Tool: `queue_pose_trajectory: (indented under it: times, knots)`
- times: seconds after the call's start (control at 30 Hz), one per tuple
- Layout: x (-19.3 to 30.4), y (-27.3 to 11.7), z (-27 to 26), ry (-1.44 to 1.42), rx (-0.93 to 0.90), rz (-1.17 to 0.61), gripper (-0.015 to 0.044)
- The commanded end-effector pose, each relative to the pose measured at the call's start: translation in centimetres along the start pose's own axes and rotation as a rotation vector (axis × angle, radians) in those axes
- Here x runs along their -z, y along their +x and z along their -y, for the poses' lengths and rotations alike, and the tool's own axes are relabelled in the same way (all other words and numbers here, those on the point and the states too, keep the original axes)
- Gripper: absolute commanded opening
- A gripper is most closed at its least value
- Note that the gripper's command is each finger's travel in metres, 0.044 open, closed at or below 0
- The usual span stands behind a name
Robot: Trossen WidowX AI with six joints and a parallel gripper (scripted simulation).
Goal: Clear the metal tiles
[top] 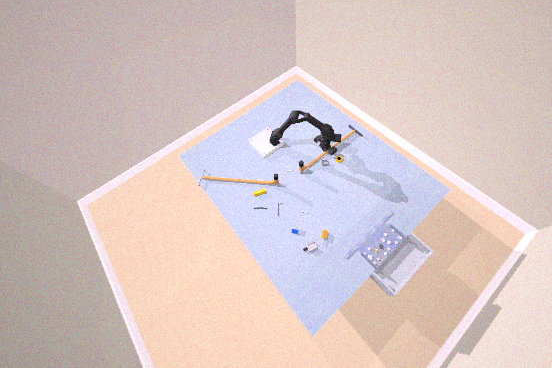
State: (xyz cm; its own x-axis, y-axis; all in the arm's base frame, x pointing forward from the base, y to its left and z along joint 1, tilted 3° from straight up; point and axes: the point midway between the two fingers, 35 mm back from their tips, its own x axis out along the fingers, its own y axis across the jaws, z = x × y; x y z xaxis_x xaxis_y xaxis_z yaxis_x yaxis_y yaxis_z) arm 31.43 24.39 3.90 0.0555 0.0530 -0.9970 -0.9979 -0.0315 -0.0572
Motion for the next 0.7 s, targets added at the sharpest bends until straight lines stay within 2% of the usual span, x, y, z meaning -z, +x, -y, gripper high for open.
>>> queue_pose_trajectory:
  times: [0.0,0.67]
  knots:
    - [-0.1,-0.1,0.8,-0.005,0.007,0.005,0.0]
    - [0.0,-0.1,2.8,-0.005,0.009,0.005,0.0]
